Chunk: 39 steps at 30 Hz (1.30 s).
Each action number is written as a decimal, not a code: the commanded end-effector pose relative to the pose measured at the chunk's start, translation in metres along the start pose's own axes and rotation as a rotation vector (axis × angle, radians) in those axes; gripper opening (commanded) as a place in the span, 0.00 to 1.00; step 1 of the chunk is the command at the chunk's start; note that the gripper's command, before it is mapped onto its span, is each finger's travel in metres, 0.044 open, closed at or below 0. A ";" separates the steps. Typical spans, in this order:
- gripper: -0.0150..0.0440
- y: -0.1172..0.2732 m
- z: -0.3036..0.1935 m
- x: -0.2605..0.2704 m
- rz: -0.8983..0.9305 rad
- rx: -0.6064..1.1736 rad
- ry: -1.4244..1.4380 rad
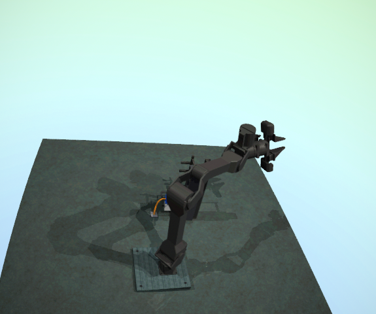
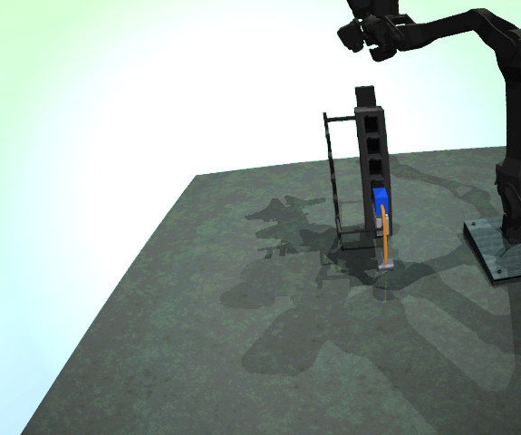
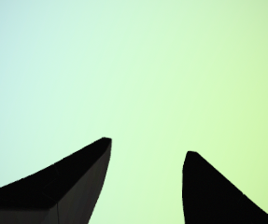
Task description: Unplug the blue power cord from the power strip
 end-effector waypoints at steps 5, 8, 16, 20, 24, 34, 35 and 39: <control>0.53 0.050 0.056 -0.024 0.054 -0.287 -0.151; 0.53 0.071 0.075 -0.030 0.092 -0.390 -0.199; 0.53 0.134 0.117 -0.040 0.233 -0.659 -0.310; 0.53 0.164 0.130 -0.043 0.309 -0.769 -0.350; 0.53 0.191 0.147 -0.039 0.384 -0.859 -0.344; 0.53 0.268 0.190 0.012 0.641 -1.086 -0.092; 0.53 0.274 0.192 0.018 0.667 -1.102 -0.060; 0.53 0.291 0.192 0.040 0.769 -1.138 0.065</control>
Point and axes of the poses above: the point midway between the two fingers, 35 mm back from their tips, its own y axis back along the fingers, its own x axis across the jaws, z = x × y, the point moved 6 cm from there along y, back along the fingers, and after that the axes turned 8 degrees about -y, right-handed, at the moved point
